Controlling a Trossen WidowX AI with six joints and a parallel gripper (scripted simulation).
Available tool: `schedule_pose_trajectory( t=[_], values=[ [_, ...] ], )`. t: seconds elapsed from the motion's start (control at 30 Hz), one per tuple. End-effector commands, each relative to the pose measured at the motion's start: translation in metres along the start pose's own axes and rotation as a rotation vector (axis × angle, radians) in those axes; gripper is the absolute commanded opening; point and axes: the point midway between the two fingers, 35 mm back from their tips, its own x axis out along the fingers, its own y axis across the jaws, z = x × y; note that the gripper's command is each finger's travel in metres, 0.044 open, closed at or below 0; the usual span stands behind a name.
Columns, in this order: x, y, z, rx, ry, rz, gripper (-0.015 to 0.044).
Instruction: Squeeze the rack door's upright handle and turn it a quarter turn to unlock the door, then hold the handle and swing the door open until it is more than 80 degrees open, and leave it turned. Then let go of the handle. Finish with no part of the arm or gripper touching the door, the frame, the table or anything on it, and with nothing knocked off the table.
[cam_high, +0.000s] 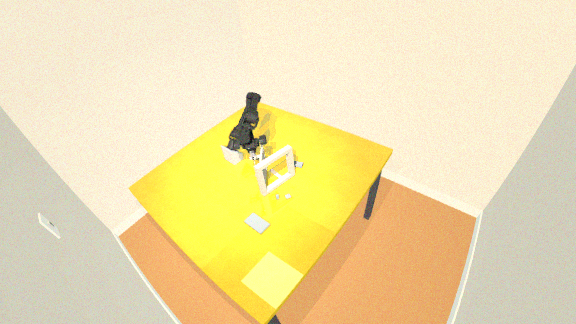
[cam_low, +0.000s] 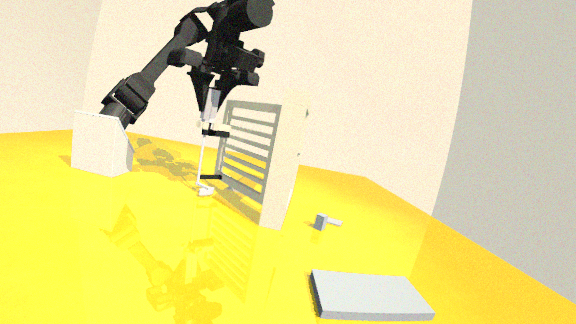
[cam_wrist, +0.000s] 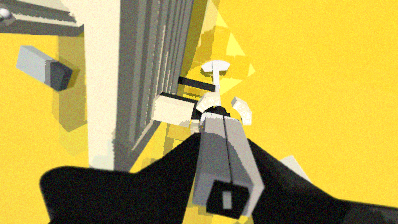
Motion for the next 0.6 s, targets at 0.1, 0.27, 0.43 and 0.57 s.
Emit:
schedule_pose_trajectory(
  t=[0.1, 0.27, 0.43, 0.57],
  values=[
    [0.001, -0.014, 0.004, -0.123, -0.005, -0.001, 0.0026],
    [0.001, -0.025, 0.007, -0.195, -0.005, -0.002, 0.0026],
    [0.0, -0.035, 0.011, -0.267, -0.005, -0.002, 0.0026],
    [0.0, -0.045, 0.015, -0.331, -0.005, -0.003, 0.0026]
  ],
)
